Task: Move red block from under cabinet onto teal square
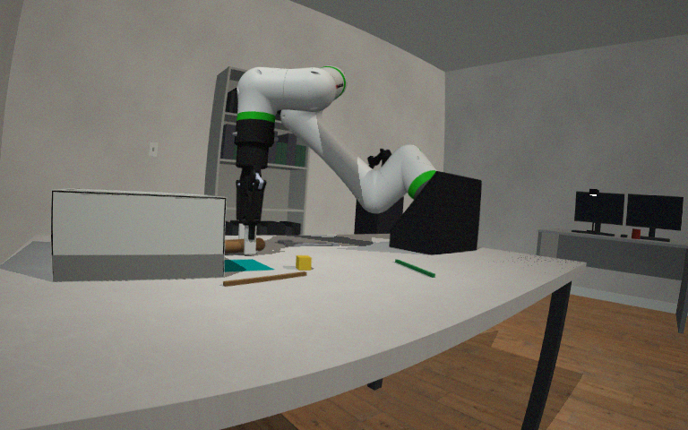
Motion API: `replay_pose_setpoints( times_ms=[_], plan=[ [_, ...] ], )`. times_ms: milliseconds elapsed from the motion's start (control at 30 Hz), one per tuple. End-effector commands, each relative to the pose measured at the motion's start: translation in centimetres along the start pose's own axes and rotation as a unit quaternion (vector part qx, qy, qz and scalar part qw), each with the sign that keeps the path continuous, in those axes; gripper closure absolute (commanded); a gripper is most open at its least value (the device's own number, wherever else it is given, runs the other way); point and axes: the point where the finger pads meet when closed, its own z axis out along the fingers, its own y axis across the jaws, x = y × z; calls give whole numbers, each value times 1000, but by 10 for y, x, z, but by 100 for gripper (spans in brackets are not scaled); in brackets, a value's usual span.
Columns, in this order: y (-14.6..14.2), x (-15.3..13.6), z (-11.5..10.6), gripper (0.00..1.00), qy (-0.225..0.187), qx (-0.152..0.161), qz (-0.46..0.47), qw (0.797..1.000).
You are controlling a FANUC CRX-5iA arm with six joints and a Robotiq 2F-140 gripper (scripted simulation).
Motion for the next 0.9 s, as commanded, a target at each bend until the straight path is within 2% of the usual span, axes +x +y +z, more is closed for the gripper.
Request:
replay_pose_setpoints(
  times_ms=[0,867],
  plan=[
    [0,5,0,100,0,0,0,1000],
    [0,22,0,100,0,0,0,1000]
  ],
)
